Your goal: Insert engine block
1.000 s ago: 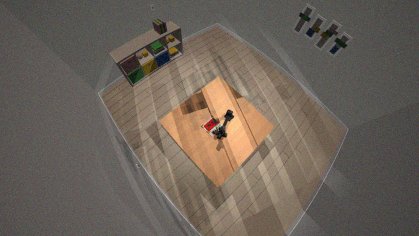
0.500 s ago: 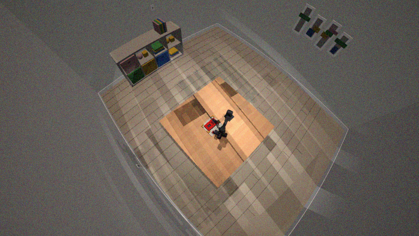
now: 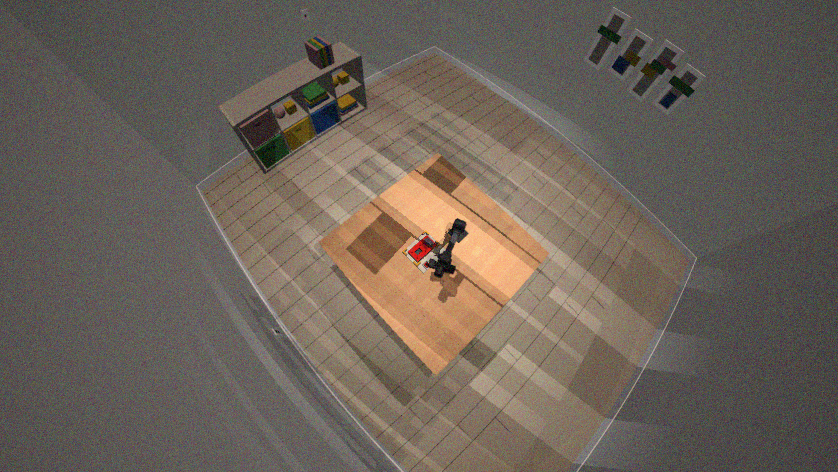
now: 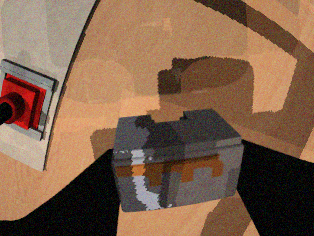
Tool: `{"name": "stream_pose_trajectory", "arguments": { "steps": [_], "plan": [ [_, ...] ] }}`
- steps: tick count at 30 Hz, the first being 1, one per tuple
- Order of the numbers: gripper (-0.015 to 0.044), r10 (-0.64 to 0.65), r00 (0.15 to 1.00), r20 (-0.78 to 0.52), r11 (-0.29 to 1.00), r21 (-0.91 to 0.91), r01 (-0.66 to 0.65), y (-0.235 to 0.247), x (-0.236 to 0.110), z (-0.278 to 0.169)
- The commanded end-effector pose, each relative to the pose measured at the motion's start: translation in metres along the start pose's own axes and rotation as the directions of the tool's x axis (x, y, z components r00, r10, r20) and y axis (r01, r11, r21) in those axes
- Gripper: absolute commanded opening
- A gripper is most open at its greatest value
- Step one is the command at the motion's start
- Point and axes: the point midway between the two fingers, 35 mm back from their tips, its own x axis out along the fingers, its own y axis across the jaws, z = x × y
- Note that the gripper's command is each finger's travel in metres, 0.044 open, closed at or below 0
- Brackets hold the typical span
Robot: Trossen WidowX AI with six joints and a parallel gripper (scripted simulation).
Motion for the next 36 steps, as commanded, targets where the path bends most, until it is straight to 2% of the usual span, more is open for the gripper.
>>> {"name": "stream_pose_trajectory", "arguments": {
  "steps": [1,22,29,36],
  "plan": [
    [0.0000,0.004,1.000,-0.010,1.000,0.003,-0.004,0.001,-0.015,-0.001],
    [0.0000,0.004,1.000,-0.009,1.000,0.003,-0.004,0.000,-0.078,0.007],
    [0.0000,0.004,1.000,-0.010,1.000,0.003,-0.004,-0.001,-0.059,0.006],
    [0.0000,0.004,0.999,-0.044,1.000,0.003,-0.004,-0.001,-0.062,0.007]
  ]
}}
